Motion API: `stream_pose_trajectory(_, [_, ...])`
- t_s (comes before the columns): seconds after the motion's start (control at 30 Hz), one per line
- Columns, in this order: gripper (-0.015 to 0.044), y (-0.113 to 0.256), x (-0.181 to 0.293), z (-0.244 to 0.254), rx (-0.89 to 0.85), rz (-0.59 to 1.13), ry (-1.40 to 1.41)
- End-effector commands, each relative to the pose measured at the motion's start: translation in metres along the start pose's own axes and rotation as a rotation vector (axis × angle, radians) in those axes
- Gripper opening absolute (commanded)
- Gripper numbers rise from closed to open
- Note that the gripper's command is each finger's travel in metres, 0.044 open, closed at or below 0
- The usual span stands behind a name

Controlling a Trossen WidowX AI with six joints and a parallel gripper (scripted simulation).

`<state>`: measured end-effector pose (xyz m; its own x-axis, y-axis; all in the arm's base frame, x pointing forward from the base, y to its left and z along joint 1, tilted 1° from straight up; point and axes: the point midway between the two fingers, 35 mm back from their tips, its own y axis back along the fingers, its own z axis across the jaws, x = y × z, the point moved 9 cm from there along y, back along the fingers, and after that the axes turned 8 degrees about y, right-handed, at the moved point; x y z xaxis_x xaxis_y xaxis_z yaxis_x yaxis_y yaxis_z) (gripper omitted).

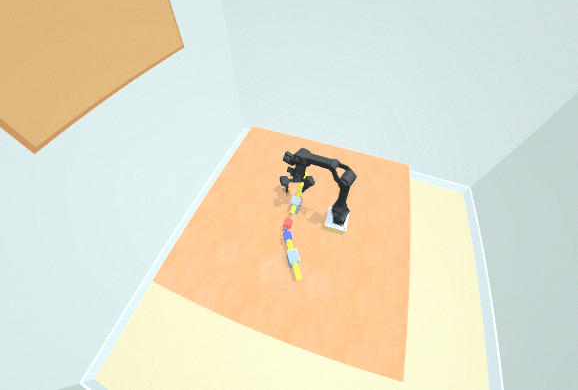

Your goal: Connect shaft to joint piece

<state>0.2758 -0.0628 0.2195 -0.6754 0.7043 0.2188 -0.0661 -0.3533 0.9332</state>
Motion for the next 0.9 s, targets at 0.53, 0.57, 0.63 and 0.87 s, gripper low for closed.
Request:
stream_pose_trajectory(0.53, [0.044,0.032,-0.058,-0.043,0.204,-0.121,0.649])
stream_pose_trajectory(0.57, [0.044,0.034,-0.061,-0.045,0.217,-0.122,0.681])
stream_pose_trajectory(0.63, [0.044,0.037,-0.066,-0.051,0.244,-0.122,0.744])
stream_pose_trajectory(0.87, [0.044,0.049,-0.082,-0.071,0.342,-0.102,0.961])
